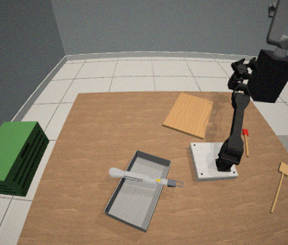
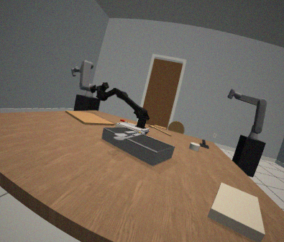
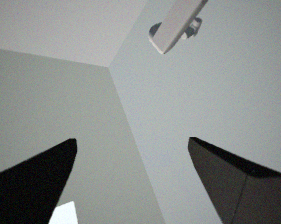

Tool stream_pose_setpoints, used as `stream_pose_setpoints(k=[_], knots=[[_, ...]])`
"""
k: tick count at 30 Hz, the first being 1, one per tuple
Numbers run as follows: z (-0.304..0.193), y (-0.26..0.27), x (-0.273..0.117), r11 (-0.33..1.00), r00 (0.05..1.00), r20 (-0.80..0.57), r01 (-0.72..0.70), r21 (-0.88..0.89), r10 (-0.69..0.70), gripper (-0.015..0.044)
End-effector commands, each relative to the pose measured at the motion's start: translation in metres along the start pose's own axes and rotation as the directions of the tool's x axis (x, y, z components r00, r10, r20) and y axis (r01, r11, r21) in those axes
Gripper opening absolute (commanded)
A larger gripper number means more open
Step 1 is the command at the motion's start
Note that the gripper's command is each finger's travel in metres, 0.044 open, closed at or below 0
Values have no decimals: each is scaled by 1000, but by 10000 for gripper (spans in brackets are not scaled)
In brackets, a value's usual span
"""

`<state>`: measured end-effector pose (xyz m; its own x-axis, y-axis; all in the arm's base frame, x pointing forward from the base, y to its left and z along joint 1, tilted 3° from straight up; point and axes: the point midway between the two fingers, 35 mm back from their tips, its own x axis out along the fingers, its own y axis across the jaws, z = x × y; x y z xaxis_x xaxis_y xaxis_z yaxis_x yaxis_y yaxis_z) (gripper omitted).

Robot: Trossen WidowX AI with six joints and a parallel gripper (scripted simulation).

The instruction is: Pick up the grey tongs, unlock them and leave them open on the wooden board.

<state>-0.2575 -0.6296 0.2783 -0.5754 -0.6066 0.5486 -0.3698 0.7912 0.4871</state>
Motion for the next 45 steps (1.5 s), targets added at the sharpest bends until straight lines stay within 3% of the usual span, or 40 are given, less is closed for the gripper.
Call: stream_pose_setpoints(k=[1,6,17,25,36,45], knots=[[-1,-1,0,1000,1000,0,3,-1,-3,374],[-32,-37,-15,990,993,-14,119,-71,-120,260],[-150,-150,-108,801,841,-86,470,-371,-534,260],[-225,-200,-204,568,616,-134,590,-574,-776,260],[-315,-220,-373,254,201,-178,472,-844,-963,260],[-363,-186,-525,126,-191,-162,187,-974,-968,260]])
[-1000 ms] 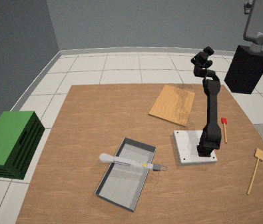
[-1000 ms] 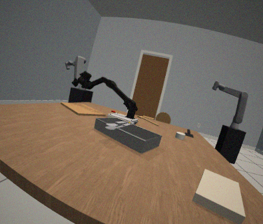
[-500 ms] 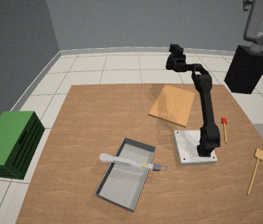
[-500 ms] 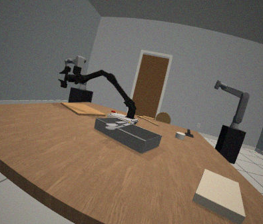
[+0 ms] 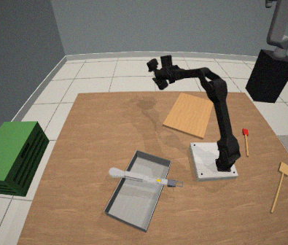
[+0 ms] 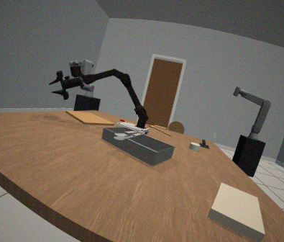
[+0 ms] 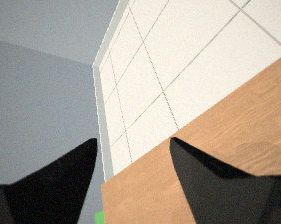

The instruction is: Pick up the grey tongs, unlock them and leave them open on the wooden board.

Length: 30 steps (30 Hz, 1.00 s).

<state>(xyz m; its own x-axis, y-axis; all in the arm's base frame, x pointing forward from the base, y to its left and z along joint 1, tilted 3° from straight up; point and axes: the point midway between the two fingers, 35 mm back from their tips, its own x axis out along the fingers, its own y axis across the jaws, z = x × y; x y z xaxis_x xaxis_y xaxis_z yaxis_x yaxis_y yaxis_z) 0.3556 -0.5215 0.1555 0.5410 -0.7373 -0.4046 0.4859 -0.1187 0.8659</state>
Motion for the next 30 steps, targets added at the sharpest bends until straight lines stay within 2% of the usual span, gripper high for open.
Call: stream_pose_setpoints(k=[1,9,17,23,30], knots=[[-60,-1,-15,993,989,-136,44,-109,-59,260],[-191,-13,-72,909,879,-427,15,-417,-211,260],[-300,-42,-162,749,659,-642,-176,-639,-392,260],[-356,-73,-245,605,451,-715,-387,-696,-534,260],[-390,-114,-349,464,190,-700,-626,-627,-688,260]])
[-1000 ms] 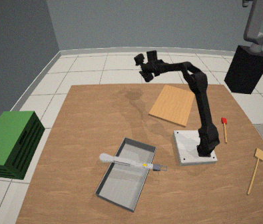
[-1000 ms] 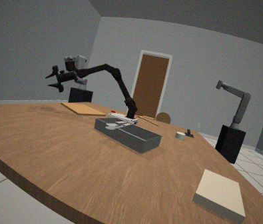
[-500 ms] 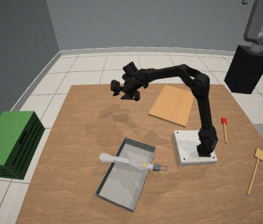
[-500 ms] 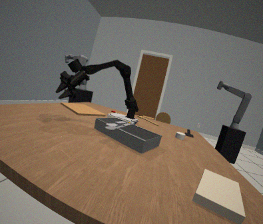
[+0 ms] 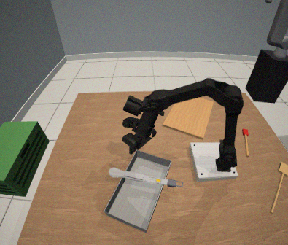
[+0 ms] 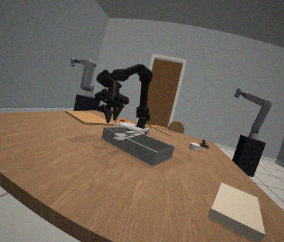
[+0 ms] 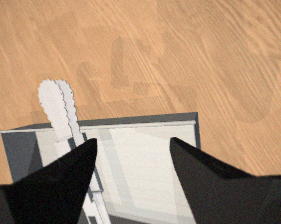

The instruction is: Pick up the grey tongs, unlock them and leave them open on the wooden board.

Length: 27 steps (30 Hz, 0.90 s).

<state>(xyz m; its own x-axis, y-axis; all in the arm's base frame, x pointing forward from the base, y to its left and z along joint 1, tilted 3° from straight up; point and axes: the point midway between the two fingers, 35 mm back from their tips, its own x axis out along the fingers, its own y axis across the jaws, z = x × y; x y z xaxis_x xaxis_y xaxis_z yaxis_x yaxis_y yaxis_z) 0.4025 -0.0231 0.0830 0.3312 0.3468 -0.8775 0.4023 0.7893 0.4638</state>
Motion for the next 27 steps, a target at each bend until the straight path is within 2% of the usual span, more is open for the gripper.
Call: stream_pose_setpoints(k=[1,5,7,27], knots=[[-50,23,4,991,990,-143,-36,-127,17,260],[-107,43,5,960,953,-302,-100,-260,18,260],[-117,46,4,953,944,-328,-113,-280,16,260],[-110,38,9,953,945,-328,-112,-281,14,260]])
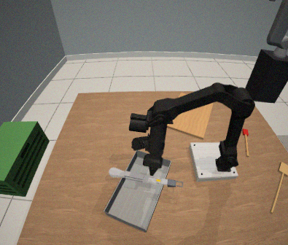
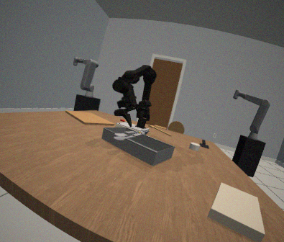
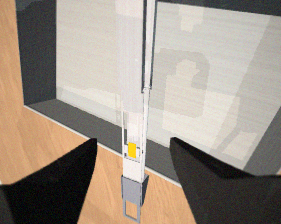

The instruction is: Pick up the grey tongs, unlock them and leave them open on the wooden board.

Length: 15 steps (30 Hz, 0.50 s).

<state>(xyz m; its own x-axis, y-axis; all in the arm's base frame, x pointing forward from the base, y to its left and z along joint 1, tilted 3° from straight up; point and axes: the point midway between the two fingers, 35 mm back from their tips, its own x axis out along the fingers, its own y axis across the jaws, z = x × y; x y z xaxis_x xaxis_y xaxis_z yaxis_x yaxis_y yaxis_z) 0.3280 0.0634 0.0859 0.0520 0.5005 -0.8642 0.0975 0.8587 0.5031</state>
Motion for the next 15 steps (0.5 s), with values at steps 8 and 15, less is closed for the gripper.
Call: stream_pose_setpoints(k=[8,15], knots=[[-1,-1,20,1000,1000,-13,-3,9,3,260],[0,-1,32,1000,1000,-13,-4,9,4,260]])
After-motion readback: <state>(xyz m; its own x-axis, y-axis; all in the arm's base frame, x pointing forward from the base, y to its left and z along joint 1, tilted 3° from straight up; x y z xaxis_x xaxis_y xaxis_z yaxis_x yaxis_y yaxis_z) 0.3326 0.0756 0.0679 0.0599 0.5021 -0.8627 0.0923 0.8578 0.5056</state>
